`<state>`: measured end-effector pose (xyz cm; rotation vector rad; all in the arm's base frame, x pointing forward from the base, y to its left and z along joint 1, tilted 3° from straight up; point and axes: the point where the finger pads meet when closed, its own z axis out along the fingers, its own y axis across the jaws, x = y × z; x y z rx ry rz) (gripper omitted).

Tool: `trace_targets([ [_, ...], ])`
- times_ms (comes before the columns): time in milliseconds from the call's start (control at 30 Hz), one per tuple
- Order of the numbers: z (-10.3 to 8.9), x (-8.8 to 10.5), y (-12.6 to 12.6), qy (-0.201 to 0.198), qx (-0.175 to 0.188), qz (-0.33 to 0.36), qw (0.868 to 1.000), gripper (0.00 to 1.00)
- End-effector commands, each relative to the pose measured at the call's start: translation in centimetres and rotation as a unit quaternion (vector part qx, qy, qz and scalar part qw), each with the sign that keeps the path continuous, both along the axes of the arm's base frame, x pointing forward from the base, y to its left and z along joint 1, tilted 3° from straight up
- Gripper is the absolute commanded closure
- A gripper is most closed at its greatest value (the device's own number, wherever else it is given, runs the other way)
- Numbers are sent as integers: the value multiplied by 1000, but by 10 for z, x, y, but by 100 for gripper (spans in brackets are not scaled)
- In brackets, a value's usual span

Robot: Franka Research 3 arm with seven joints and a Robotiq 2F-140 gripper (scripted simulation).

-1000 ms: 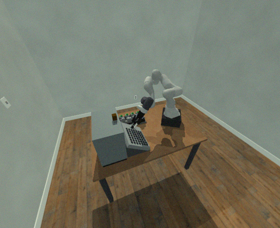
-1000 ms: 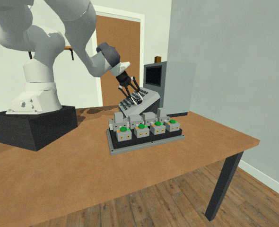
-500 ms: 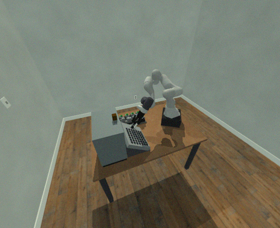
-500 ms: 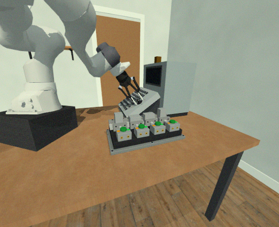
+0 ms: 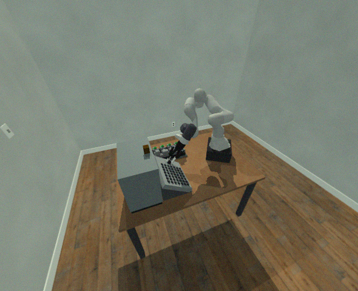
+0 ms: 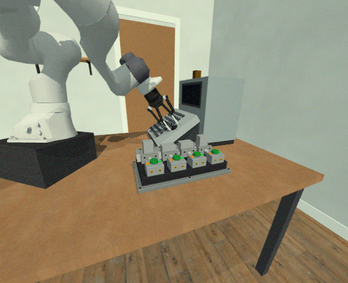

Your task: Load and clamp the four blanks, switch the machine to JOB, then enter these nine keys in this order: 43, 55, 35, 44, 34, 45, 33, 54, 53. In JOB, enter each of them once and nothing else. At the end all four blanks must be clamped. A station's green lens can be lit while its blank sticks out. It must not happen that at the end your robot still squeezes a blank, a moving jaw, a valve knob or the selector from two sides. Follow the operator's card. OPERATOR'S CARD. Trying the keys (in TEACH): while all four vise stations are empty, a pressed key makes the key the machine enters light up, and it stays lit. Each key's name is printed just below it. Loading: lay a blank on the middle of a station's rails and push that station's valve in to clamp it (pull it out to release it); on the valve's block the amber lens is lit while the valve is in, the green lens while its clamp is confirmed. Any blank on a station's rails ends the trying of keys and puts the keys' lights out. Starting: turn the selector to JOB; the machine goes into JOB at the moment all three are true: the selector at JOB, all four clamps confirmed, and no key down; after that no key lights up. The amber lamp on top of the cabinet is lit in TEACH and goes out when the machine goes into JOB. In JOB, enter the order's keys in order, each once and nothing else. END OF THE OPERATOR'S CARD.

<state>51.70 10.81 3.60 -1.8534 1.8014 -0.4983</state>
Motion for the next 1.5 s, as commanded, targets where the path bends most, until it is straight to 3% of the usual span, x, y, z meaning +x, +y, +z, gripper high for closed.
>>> trace_targets([
  [0,3,-2,-2,0,1,-4,1000,67],
  [433,29,-21,-5,0,1,-4,1000,67],
  [967,40,-28,-6,0,1,-4,1000,67],
  [1000,40,-28,-6,0,1,-4,1000,100],
  [1467,40,-28,-6,0,1,-4,1000,100],
])
